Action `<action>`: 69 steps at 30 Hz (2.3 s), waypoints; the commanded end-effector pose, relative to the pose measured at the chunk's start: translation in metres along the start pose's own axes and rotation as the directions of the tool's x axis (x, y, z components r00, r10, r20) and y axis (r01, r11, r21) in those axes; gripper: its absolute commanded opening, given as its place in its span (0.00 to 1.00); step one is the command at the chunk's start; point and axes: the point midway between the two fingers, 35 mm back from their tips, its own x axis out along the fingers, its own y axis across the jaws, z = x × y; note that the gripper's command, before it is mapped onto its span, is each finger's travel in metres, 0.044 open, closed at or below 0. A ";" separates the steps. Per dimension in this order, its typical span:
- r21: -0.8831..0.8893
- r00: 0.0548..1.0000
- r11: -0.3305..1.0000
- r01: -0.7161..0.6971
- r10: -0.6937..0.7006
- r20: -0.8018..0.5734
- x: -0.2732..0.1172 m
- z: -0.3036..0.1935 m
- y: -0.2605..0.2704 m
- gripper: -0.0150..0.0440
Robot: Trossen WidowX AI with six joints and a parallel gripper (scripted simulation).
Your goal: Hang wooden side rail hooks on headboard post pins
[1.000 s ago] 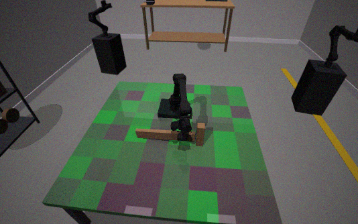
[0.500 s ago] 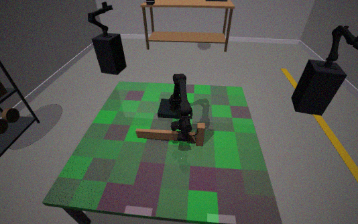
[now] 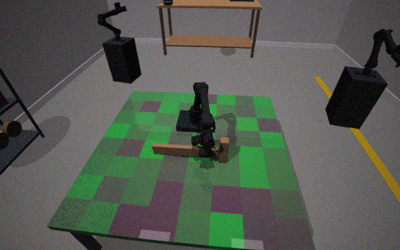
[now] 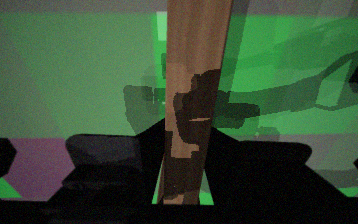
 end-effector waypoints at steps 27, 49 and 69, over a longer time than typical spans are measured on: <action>0.004 1.000 1.000 -0.007 0.007 -0.003 -0.001 -0.003 0.001 0.25; 0.004 1.000 1.000 -0.007 0.007 -0.003 0.003 -0.003 0.001 0.25; 0.004 1.000 1.000 -0.007 0.007 -0.003 0.006 -0.003 0.001 0.25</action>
